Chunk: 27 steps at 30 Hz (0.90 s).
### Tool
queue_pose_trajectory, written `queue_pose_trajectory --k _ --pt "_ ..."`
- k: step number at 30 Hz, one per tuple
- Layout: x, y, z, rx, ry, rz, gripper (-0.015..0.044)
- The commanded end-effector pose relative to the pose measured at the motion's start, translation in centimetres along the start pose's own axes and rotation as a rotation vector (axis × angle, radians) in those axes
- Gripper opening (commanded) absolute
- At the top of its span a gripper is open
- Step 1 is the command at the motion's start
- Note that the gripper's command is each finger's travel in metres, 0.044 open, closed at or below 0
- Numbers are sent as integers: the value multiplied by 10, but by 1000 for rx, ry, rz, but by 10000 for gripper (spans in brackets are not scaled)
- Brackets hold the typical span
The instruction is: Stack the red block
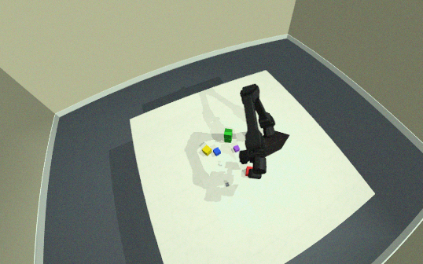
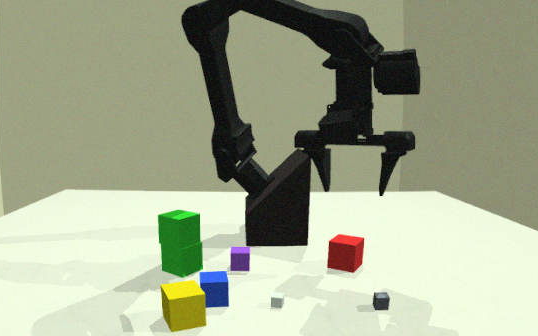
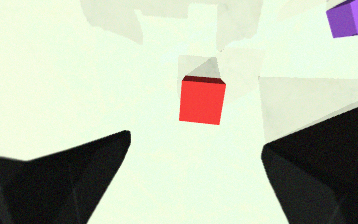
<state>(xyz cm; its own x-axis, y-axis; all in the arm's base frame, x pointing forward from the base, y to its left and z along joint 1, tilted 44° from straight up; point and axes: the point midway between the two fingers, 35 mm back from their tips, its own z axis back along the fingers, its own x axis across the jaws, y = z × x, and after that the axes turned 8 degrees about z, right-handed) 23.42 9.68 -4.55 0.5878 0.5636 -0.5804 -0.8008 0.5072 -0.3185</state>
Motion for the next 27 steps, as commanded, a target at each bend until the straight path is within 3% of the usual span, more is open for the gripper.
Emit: queue_pose_trajectory --k 1,13,27 --pt "-2 -3 1 -2 31 -3 440" --pt "-5 -5 -59 -3 32 -4 440" --pt "-6 -6 -71 -3 32 -4 440"
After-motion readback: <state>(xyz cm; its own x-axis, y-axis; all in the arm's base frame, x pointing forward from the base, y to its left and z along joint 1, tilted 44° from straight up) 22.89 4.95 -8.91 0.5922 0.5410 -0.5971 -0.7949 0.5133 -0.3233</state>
